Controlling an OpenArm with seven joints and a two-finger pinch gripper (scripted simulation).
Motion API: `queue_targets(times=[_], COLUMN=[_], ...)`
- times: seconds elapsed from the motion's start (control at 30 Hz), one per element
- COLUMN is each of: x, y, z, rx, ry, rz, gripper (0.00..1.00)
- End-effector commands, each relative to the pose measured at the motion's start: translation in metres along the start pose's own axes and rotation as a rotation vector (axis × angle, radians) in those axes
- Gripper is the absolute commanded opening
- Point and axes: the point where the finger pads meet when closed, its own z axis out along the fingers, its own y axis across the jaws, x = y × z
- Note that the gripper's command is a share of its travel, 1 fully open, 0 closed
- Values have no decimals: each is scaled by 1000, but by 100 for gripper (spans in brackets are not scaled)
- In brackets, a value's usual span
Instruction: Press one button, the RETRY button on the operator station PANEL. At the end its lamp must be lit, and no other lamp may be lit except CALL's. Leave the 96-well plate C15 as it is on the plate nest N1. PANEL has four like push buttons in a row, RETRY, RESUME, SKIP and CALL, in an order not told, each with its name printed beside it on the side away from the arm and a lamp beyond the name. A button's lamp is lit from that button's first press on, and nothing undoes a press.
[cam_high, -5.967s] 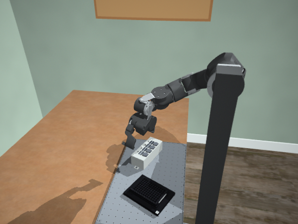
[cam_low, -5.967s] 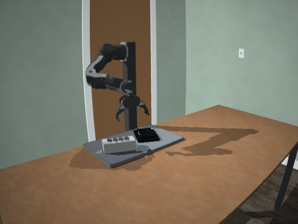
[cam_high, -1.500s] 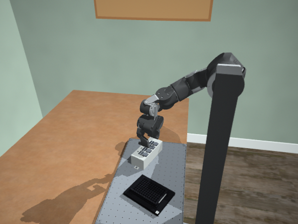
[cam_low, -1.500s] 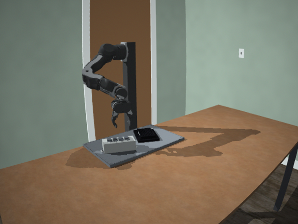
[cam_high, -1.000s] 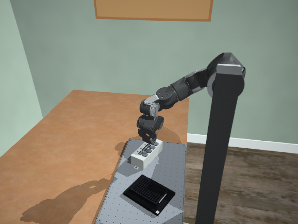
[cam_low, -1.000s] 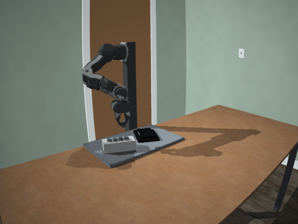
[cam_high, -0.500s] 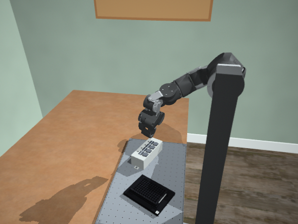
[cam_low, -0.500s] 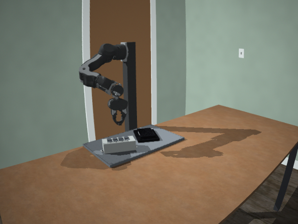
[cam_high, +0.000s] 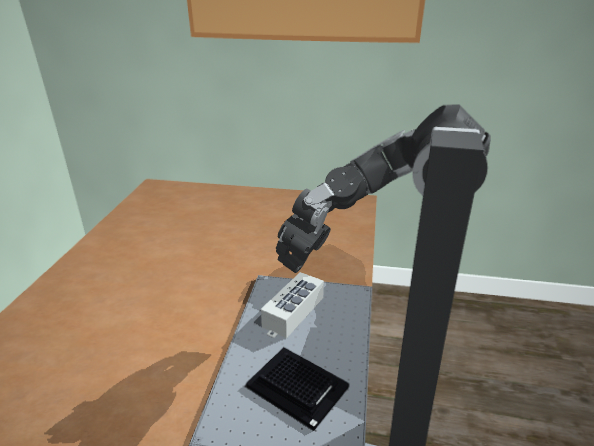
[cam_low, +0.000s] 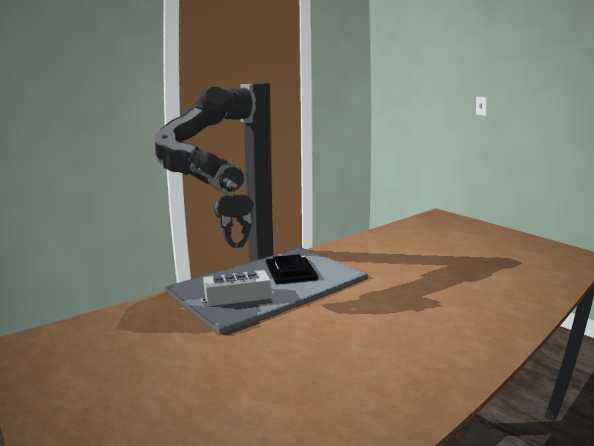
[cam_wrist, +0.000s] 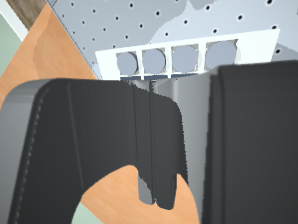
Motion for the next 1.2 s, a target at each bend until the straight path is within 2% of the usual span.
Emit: queue_targets(times=[0.0,0.07,0.47,0.63,1.17], x=[-2,-1,-1,3,5], y=[0,1,1,4,4], z=[3,3,3,4,5], rx=[3,4,4,6,5], ry=[-99,-203,-203,-382,-381], rz=[11,12,12,13,12], gripper=[0,0,0,0,0])
